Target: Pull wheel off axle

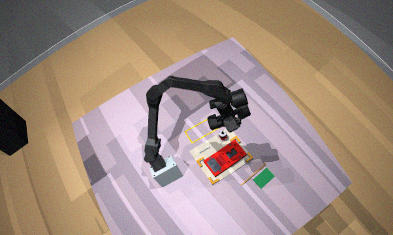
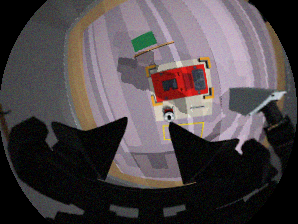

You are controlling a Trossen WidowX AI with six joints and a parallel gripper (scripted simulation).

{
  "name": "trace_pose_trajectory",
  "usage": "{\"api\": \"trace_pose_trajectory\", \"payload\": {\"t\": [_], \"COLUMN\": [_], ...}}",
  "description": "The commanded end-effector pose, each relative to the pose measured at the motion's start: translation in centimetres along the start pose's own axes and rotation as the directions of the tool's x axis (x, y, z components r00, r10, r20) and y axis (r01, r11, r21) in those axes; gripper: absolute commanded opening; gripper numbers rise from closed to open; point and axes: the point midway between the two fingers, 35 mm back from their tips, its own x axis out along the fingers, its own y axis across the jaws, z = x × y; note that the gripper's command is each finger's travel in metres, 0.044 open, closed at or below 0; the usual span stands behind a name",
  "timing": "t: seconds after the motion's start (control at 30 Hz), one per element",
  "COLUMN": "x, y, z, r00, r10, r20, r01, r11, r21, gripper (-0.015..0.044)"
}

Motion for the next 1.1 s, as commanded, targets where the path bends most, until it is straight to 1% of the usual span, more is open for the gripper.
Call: {"api": "trace_pose_trajectory", "payload": {"t": [0.0,0.1,0.17,0.47,0.6,0.77,0.9,0.93,1.07], "x": [4.3,7.6,8.3,8.2,10.3,14.7,15.4,15.2,15.2], "y": [-2.1,-4.4,-4.9,-6.0,-6.4,-7.7,-7.9,-8.0,-8.0], "z": [-2.6,-4.6,-5.1,-5.0,-5.1,-5.2,-5.2,-5.2,-5.2], "r00": [0.992,0.974,0.968,0.968,0.968,0.968,0.968,0.965,0.965], "r10": [-0.121,-0.225,-0.248,-0.248,-0.248,-0.249,-0.249,-0.262,-0.262], "r20": [-0.027,-0.035,-0.035,-0.035,-0.034,-0.037,-0.038,-0.029,-0.029], "r01": [0.116,0.207,0.227,0.227,0.227,0.227,0.227,0.242,0.242], "r11": [0.982,0.940,0.927,0.927,0.927,0.927,0.927,0.922,0.922], "r21": [-0.149,-0.271,-0.298,-0.298,-0.298,-0.298,-0.298,-0.303,-0.303], "gripper": [0.0300,0.0300,0.0300,0.0300,0.0300,0.0300,0.0300,0.0274,0.0247]}}
